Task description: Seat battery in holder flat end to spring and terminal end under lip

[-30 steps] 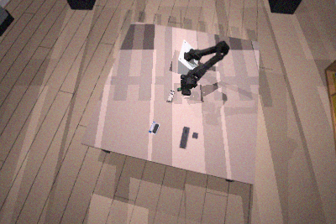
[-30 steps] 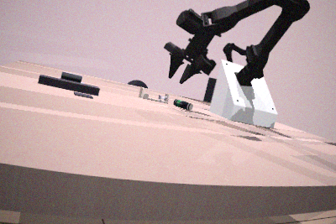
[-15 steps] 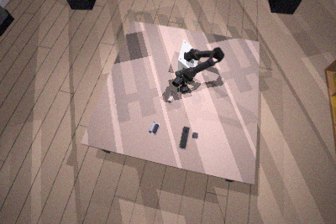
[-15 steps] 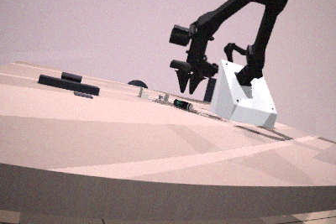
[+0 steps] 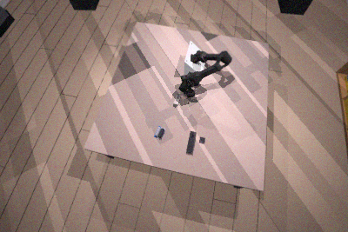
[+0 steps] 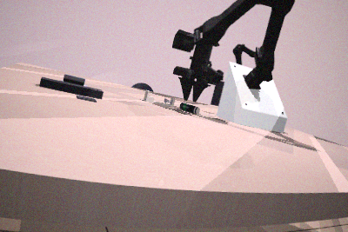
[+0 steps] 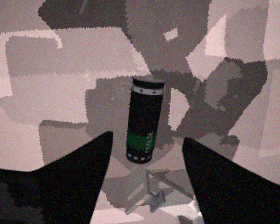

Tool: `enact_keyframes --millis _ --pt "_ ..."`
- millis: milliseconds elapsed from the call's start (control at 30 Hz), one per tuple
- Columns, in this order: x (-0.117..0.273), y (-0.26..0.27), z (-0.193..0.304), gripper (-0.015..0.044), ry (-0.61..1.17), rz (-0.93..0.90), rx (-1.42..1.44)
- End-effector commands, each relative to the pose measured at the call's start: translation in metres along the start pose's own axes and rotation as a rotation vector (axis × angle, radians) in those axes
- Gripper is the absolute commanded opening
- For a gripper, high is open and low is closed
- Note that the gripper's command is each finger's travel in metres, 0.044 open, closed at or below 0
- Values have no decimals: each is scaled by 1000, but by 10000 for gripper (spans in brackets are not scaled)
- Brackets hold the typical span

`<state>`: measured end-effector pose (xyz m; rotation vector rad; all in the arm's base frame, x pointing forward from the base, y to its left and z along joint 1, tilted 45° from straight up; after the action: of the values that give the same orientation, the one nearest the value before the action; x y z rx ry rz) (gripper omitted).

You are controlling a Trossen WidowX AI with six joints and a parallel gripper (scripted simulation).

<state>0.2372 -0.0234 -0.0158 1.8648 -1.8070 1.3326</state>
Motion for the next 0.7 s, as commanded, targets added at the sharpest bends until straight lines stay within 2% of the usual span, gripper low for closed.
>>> enact_keyframes --millis 0,600,667 --pt "-7 2 -2 243 -8 1 -9" --pt "-33 3 -4 243 -12 2 -9" --pt "-33 3 -4 190 -12 2 -9"
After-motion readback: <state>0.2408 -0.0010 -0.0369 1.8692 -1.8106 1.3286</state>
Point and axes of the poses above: the point midway between the two fingers, 35 mm back from their tips, its own x axis back along the fingers, its own y axis across the jaws, z = x × y, the point moved 5 cm from there along x, back along the fingers, and after that the axes turned 5 degrees about x, right-handed, at the moved point
